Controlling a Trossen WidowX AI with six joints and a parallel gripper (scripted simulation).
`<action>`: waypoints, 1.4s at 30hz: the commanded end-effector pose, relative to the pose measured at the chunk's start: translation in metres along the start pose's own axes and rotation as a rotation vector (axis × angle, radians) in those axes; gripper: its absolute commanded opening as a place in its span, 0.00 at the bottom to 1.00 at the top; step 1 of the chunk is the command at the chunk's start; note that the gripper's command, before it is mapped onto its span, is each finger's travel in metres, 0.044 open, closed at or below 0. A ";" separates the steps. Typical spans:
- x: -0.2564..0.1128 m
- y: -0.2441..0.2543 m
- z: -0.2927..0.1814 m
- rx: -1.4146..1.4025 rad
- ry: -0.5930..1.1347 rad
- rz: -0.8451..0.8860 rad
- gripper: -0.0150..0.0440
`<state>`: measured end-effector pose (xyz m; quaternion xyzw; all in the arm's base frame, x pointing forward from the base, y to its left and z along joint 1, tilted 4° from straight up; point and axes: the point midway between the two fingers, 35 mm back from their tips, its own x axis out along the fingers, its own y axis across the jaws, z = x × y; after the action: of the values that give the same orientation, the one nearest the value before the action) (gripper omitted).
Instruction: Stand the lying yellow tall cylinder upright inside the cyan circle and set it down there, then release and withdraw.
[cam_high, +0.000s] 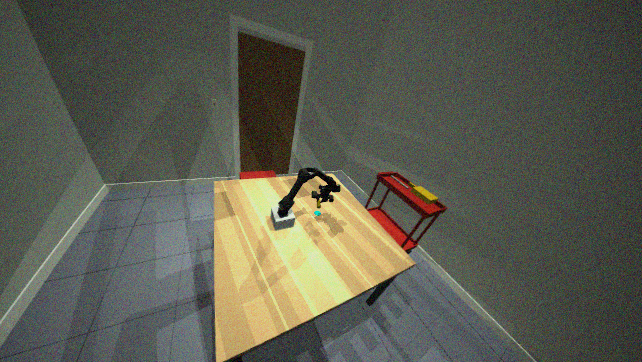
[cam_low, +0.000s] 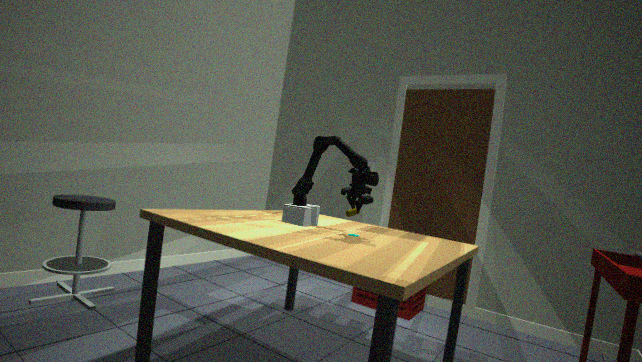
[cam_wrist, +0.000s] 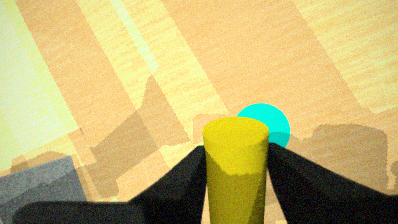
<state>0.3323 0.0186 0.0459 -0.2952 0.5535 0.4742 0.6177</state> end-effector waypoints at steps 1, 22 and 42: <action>0.003 0.002 -0.001 -0.008 -0.025 0.015 0.43; 0.010 0.004 -0.003 -0.029 -0.164 0.062 0.43; 0.013 0.005 -0.005 -0.047 -0.303 0.088 0.43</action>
<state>0.3264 0.0191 0.0344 -0.2160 0.4633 0.5472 0.6628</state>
